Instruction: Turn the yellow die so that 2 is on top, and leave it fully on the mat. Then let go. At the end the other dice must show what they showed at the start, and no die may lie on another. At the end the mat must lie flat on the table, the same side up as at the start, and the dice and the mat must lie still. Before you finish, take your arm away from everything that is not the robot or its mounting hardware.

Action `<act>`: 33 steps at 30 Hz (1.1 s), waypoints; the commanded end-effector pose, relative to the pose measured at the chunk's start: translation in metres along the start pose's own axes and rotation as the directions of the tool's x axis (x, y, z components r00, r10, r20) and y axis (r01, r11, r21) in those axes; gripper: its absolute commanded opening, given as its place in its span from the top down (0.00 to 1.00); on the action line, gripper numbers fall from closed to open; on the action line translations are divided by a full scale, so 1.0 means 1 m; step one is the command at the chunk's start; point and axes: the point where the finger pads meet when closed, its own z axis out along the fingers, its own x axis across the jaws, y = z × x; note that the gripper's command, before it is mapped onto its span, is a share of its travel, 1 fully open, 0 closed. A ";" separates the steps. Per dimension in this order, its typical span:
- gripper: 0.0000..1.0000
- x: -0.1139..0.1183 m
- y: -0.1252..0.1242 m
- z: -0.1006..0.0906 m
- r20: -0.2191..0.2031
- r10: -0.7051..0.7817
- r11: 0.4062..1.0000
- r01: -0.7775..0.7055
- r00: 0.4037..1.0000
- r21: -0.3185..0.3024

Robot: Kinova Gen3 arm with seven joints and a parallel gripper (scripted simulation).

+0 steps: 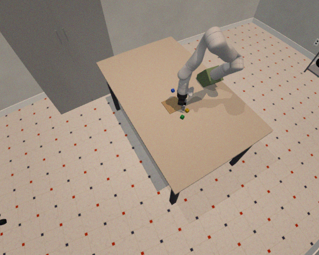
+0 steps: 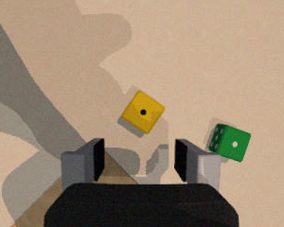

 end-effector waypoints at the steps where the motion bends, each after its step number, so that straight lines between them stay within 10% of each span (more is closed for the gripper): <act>1: 0.00 0.000 0.001 -0.001 -0.001 0.000 1.000 0.000 1.000 -0.001; 33: 0.00 0.073 0.025 -0.001 -0.001 0.000 1.000 0.000 1.000 -0.001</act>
